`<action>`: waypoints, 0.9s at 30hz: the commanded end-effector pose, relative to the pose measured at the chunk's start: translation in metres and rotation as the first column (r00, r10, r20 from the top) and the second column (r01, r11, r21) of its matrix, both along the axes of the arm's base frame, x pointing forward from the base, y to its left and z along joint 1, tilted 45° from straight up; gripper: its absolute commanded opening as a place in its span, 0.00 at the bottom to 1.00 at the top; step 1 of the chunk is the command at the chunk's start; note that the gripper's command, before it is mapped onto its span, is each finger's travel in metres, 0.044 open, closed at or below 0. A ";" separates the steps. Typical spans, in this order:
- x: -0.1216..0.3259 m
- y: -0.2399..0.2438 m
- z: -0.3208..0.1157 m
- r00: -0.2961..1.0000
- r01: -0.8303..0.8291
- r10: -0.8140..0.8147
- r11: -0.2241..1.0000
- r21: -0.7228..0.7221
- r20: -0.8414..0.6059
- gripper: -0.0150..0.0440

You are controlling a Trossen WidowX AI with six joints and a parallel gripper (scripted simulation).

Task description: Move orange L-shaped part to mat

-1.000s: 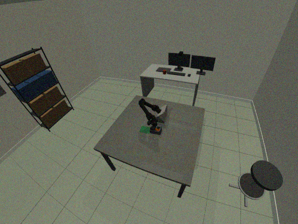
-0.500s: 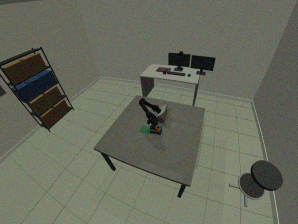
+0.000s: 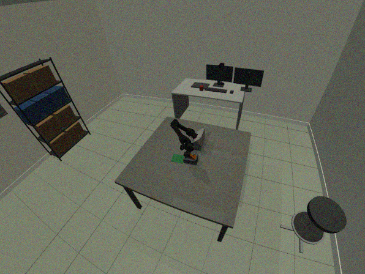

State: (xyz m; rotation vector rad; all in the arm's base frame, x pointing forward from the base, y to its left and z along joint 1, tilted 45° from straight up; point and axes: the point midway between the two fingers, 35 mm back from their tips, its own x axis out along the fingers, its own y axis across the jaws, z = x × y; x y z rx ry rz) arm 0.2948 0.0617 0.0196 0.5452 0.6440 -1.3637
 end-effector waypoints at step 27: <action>-0.002 0.024 0.027 1.000 0.003 -0.003 1.000 0.015 0.008 0.25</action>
